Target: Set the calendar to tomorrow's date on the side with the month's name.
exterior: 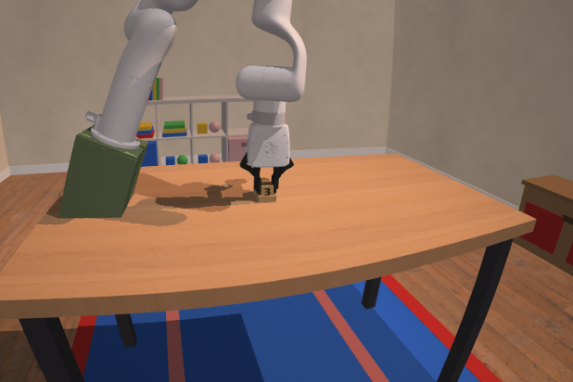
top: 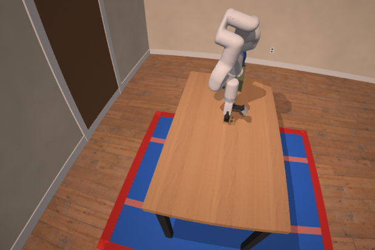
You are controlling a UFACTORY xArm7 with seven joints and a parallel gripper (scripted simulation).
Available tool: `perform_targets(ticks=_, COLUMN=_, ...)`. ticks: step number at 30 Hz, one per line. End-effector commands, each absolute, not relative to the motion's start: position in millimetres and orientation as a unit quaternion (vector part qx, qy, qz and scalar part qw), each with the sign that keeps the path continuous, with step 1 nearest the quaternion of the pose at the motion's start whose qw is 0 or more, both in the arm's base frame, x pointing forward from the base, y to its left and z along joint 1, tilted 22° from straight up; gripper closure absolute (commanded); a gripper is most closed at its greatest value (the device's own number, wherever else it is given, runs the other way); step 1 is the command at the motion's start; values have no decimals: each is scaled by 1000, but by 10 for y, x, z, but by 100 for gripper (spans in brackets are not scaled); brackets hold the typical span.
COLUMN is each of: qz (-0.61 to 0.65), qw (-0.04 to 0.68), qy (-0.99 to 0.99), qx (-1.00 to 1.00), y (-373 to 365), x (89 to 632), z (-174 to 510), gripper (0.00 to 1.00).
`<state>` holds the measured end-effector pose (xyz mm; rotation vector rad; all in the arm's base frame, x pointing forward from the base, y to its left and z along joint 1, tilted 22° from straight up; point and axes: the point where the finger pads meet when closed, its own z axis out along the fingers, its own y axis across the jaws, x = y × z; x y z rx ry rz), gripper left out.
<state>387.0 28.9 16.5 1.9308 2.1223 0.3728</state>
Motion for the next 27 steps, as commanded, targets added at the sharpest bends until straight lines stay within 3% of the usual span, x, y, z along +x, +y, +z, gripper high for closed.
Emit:
perform_targets(ticks=1, qz=134, qw=132, qy=726, qx=661, y=289, x=3875, z=168, gripper=71)
perform_targets(ticks=27, qz=134, qw=131, qy=726, qx=661, y=287, x=3846, z=233, gripper=71)
